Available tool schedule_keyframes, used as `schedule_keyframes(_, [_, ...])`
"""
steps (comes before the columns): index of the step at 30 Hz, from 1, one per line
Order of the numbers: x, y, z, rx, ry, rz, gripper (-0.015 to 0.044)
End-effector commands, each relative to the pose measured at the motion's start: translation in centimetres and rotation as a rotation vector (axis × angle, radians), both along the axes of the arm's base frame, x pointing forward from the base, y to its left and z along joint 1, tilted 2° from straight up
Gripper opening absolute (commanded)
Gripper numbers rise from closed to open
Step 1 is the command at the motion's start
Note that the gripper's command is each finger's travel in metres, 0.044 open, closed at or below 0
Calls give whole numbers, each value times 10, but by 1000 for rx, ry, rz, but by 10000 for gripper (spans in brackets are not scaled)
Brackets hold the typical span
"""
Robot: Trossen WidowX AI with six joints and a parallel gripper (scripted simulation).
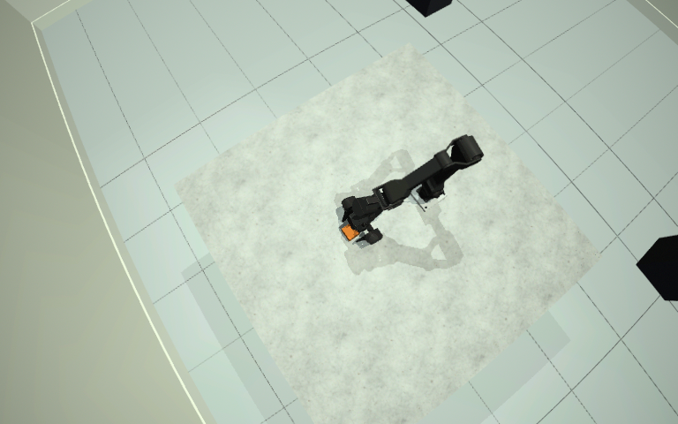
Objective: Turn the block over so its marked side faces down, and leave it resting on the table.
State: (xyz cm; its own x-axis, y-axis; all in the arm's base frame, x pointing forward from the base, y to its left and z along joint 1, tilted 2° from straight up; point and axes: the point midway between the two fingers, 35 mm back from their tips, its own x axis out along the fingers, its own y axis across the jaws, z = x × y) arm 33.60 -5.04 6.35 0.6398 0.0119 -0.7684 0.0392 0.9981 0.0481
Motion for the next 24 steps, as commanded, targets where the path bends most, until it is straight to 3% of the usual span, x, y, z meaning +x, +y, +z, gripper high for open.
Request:
schedule_keyframes(1, [-20,0,51,-34,177,32,440])
schedule_keyframes(12, [-17,0,52,-31,197,29,440])
schedule_keyframes(24, [12,-1,68,-16,579,32,440])
